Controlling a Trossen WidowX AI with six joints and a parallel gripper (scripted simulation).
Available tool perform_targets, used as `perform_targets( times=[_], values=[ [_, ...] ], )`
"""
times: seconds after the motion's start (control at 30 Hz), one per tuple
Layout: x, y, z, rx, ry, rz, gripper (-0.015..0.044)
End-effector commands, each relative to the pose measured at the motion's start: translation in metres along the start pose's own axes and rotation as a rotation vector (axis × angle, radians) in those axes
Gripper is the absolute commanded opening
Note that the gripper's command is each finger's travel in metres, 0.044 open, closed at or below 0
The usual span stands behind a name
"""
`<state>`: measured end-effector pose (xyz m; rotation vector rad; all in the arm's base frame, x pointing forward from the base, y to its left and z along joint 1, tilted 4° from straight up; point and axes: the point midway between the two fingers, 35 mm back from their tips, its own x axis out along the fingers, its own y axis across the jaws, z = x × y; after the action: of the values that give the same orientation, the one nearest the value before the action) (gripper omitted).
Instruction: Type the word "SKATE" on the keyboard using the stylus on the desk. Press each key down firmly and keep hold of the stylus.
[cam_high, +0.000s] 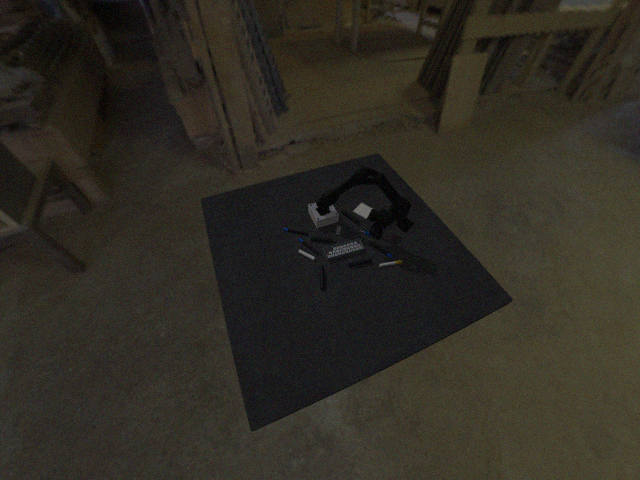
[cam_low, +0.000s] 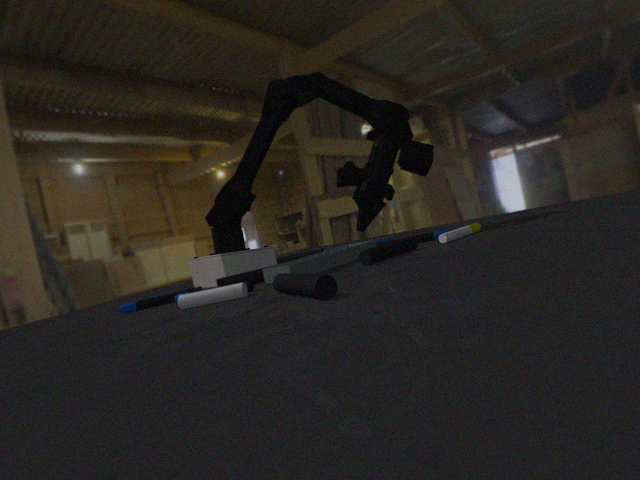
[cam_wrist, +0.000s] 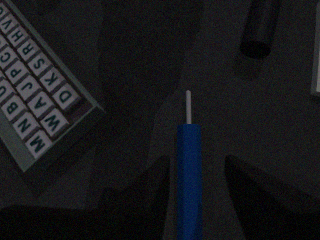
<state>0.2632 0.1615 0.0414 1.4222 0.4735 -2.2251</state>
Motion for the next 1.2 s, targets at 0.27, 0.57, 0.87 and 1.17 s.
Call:
perform_targets(
  times=[0.27,0.57,0.87,1.17],
  values=[
    [0.0070,0.0008,-0.0034,0.006,-0.008,0.006,0.0150],
    [0.0087,0.0006,-0.0050,0.006,-0.008,0.006,0.0150],
    [0.0113,0.0006,-0.0064,0.006,-0.008,0.006,0.0150],
    [0.0139,0.0006,-0.0079,0.006,-0.008,0.006,0.0150]
  ],
)
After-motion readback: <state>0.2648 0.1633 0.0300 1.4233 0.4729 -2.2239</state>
